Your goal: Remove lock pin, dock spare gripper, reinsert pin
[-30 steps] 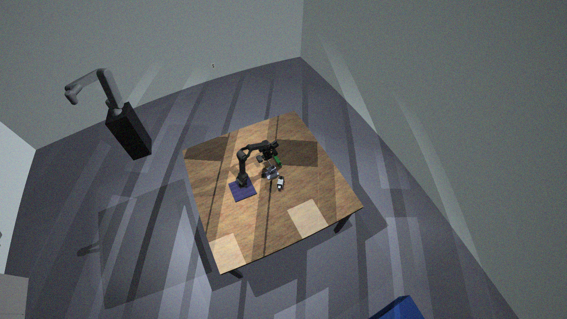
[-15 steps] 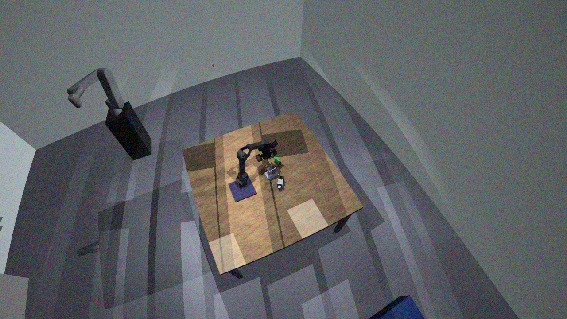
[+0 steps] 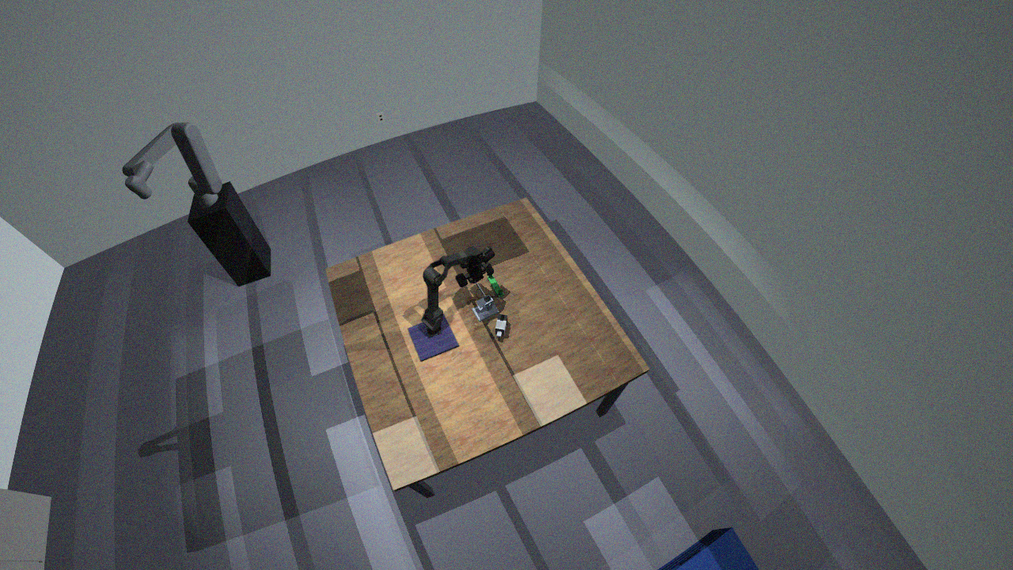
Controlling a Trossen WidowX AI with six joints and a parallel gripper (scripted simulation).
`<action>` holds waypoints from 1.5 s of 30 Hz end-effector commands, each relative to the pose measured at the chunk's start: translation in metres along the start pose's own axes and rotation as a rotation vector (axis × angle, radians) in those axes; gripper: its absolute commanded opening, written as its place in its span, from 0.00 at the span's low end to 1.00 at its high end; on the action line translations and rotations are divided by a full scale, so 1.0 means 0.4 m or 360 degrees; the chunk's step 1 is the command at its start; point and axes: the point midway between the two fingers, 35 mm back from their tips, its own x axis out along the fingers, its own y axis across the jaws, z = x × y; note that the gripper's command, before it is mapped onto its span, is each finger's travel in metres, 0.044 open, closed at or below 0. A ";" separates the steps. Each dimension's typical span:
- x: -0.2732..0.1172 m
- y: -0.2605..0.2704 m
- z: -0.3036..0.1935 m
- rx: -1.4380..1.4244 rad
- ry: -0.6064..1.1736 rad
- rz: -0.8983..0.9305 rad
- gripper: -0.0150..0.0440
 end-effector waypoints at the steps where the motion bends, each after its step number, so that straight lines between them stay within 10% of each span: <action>1: -0.005 -0.005 0.010 0.0007 0.0006 -0.0004 0.25; 45: -0.079 0.010 0.065 0.0012 0.0019 0.0060 0.25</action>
